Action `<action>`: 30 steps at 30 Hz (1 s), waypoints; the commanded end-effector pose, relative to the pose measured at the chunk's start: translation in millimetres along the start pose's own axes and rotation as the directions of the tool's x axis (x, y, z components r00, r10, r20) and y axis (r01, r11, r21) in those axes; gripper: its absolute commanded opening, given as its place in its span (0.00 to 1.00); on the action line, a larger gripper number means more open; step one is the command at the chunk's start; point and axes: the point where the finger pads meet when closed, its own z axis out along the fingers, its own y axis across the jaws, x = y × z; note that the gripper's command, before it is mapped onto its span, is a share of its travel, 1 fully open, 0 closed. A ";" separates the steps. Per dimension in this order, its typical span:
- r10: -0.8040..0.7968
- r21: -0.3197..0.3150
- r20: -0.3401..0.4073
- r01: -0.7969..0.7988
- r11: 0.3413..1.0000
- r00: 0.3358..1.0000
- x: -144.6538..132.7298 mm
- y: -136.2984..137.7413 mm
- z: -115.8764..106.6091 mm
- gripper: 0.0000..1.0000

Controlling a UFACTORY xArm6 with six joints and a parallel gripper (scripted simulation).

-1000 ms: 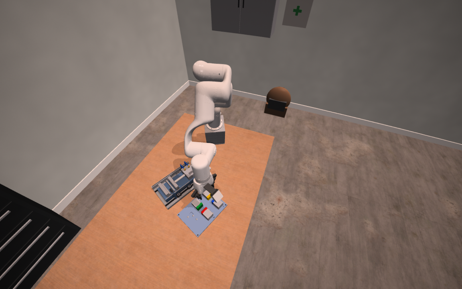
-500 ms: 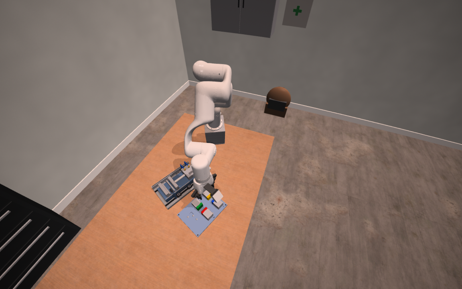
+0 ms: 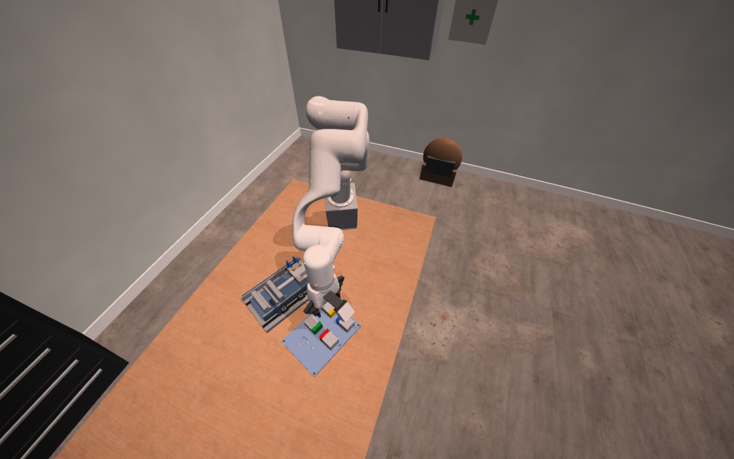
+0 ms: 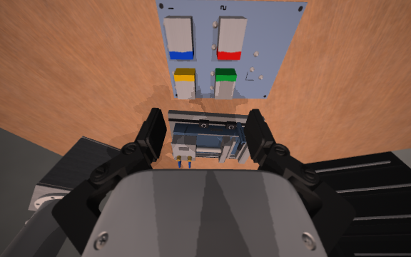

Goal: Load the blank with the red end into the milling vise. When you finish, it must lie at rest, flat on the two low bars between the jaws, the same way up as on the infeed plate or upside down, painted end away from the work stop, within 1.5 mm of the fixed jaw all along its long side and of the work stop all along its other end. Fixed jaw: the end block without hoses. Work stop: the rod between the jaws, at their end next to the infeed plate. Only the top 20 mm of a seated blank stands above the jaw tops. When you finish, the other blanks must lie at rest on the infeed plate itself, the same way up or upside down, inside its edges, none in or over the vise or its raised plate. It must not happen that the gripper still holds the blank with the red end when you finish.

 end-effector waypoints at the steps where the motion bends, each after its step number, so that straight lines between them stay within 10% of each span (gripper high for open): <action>1: 0.000 -0.003 -0.003 0.000 1.000 1.000 1.1 1.2 -1.7 1.00; 30: 0.000 -0.004 -0.003 0.000 1.000 1.000 -9.3 1.8 -77.9 1.00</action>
